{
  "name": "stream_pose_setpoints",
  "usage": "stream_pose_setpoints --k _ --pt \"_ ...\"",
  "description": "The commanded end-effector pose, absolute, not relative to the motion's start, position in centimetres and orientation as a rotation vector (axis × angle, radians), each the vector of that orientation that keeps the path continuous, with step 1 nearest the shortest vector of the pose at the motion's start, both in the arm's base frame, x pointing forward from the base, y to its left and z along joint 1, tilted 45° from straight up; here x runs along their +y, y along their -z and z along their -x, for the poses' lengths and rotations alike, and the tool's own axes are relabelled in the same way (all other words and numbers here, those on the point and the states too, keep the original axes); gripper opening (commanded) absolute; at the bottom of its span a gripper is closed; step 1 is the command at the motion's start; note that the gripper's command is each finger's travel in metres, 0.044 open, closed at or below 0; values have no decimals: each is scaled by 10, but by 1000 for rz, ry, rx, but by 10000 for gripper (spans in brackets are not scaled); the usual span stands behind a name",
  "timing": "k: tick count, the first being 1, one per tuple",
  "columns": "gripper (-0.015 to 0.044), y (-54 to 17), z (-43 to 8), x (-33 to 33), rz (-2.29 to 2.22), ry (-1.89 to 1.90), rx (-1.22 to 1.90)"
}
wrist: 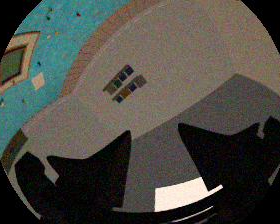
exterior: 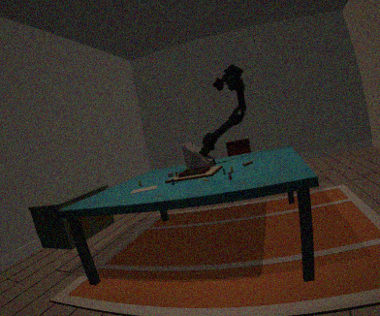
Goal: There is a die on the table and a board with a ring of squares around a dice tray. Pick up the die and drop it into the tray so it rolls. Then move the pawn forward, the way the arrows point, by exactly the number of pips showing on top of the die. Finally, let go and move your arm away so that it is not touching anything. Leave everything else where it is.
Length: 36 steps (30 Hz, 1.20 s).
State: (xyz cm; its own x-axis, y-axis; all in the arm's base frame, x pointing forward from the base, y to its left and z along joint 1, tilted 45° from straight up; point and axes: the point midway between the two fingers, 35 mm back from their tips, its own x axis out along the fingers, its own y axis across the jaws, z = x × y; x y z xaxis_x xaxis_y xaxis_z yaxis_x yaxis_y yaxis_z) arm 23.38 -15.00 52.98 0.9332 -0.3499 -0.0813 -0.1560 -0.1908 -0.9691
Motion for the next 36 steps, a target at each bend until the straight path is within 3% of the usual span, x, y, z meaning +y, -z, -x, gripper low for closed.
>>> stream_pose_setpoints --k 1,10,18,27,36 --pt "275 -474 -264 -185 1607 82 475" --pt "275 -343 -307 -260 1150 -73 690" --pt "275 -207 -312 -298 692 -165 888" --pt "275 -52 -282 -292 119 -227 1116" --pt "275 79 -218 -231 -509 -247 1360"
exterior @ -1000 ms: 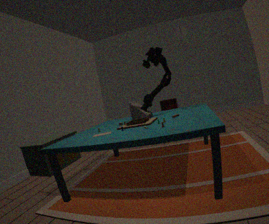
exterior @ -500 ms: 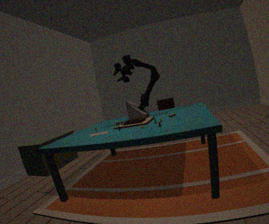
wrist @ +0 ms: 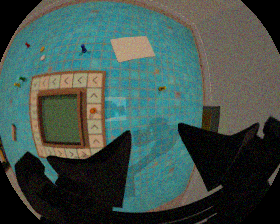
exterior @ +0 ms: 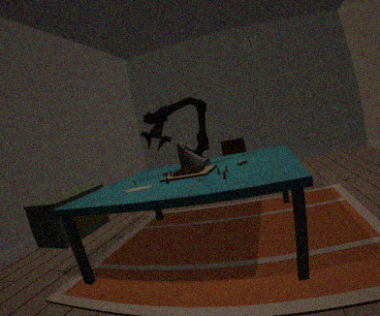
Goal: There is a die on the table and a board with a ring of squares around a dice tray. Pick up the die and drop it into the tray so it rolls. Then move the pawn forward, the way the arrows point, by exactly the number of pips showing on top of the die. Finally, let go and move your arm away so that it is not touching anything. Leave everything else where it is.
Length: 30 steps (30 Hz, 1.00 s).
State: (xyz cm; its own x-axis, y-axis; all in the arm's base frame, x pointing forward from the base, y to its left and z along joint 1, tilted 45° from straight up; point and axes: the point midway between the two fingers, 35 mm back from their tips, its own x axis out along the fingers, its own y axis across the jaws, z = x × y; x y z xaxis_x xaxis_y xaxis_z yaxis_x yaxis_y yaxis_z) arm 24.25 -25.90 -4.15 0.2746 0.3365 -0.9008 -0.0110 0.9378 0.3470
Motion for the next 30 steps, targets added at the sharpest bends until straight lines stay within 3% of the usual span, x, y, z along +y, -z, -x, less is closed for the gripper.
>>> stream_pose_setpoints --k 1,7,30 --pt "275 91 -210 -221 -579 -247 1388" --pt "275 143 -165 -170 -948 -242 1534" --pt "275 161 -161 -148 -959 -243 1538"
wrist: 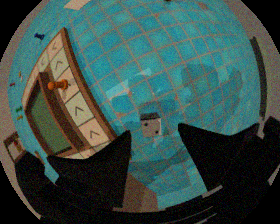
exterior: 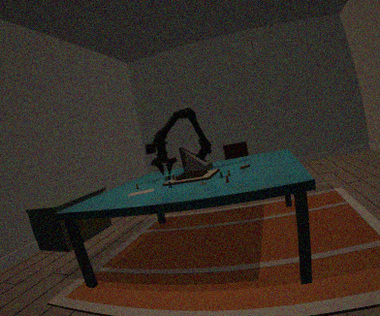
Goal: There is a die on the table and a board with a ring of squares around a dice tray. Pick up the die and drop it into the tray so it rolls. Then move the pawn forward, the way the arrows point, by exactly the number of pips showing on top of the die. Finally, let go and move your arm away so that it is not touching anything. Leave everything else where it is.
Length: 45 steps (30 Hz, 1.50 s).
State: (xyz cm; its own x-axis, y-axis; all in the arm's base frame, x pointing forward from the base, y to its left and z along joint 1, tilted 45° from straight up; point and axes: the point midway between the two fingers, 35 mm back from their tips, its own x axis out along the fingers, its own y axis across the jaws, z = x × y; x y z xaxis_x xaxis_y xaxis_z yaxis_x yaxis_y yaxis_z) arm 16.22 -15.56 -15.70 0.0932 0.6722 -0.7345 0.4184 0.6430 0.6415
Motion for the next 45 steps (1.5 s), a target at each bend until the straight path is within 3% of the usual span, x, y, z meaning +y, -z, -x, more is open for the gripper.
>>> stream_pose_setpoints --k 1,15,21,28,31,45 --pt "275 162 -161 -147 -959 -243 1538" --pt "275 176 -162 -133 -960 -244 1537" --pt "118 176 -162 -133 -960 -244 1537" --pt "71 176 -162 -133 -960 -244 1537" --pt "0 174 -163 -136 -960 -243 1537" --pt "0 107 -156 -209 -967 -229 1540"
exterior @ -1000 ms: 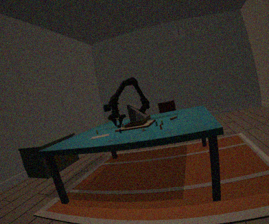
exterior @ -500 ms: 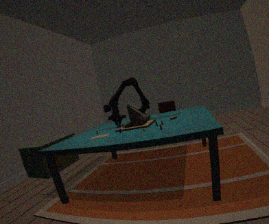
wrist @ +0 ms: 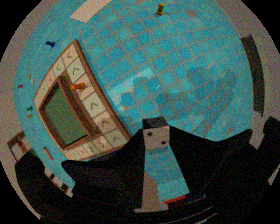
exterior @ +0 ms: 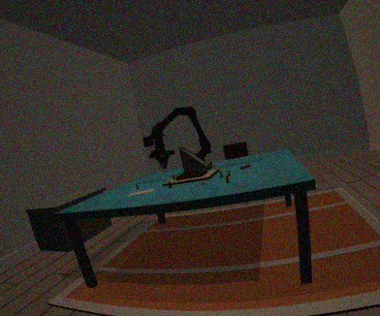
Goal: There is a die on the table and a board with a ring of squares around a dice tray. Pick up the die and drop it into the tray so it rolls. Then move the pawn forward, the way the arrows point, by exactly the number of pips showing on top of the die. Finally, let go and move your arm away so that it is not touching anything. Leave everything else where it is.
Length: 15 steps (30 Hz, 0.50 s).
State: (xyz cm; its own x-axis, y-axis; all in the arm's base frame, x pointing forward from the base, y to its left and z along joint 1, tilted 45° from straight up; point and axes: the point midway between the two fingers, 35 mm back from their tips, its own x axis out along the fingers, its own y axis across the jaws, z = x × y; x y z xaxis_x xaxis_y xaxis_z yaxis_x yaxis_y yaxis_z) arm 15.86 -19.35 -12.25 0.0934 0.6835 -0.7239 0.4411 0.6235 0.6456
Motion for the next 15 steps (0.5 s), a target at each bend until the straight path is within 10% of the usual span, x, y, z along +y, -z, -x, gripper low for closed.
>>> stream_pose_setpoints --k 1,15 --pt "0 102 -155 -212 -965 -232 1540" --pt "0 76 -175 -208 -1070 -108 1576"
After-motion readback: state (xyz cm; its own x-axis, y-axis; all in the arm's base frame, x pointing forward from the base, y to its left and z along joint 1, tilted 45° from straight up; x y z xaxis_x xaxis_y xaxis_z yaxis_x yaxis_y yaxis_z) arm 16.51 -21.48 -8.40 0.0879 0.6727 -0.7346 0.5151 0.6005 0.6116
